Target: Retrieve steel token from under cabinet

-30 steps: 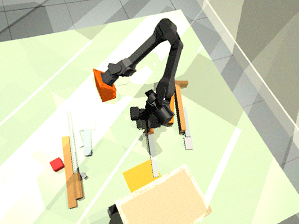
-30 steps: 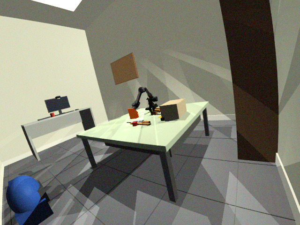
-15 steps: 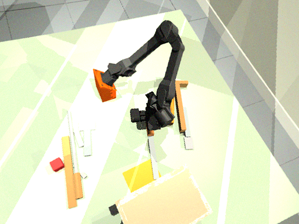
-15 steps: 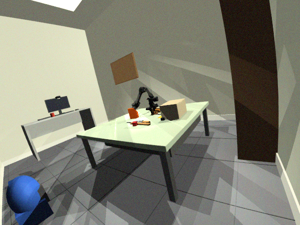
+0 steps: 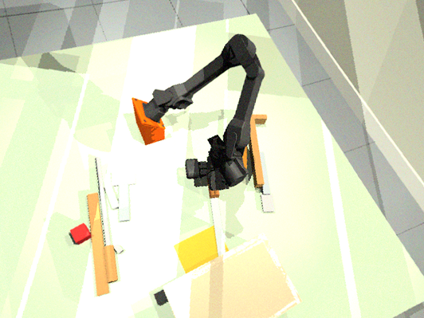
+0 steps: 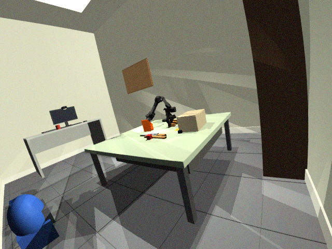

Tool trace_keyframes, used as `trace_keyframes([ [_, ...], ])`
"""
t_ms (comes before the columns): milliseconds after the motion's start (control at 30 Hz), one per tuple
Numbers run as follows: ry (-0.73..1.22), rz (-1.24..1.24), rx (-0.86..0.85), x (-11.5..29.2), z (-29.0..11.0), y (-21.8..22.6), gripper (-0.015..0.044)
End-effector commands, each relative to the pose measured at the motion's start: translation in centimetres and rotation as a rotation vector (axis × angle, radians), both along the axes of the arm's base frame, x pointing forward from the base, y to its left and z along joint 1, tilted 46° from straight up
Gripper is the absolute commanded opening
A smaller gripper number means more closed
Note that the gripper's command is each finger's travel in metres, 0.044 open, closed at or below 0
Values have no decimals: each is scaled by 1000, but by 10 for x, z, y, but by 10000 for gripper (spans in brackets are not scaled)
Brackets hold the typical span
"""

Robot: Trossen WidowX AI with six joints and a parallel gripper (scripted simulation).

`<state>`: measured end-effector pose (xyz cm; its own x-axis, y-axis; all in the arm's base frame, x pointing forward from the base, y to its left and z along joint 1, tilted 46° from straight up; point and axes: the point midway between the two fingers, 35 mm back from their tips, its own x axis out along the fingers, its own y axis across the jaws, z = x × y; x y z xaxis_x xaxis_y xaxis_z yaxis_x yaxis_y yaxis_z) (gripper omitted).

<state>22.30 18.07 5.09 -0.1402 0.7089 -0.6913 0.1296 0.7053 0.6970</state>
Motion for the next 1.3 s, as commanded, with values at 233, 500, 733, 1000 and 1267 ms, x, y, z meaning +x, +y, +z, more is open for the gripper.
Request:
trace_keyframes([
  [233,-1,1,1,14,-2,0,0],
  [500,-1,1,1,24,-4,1,0],
  [733,-1,1,1,32,-5,1,0],
  [1000,-2,1,1,42,-7,1,0],
  [1267,-2,1,1,51,-9,1,0],
])
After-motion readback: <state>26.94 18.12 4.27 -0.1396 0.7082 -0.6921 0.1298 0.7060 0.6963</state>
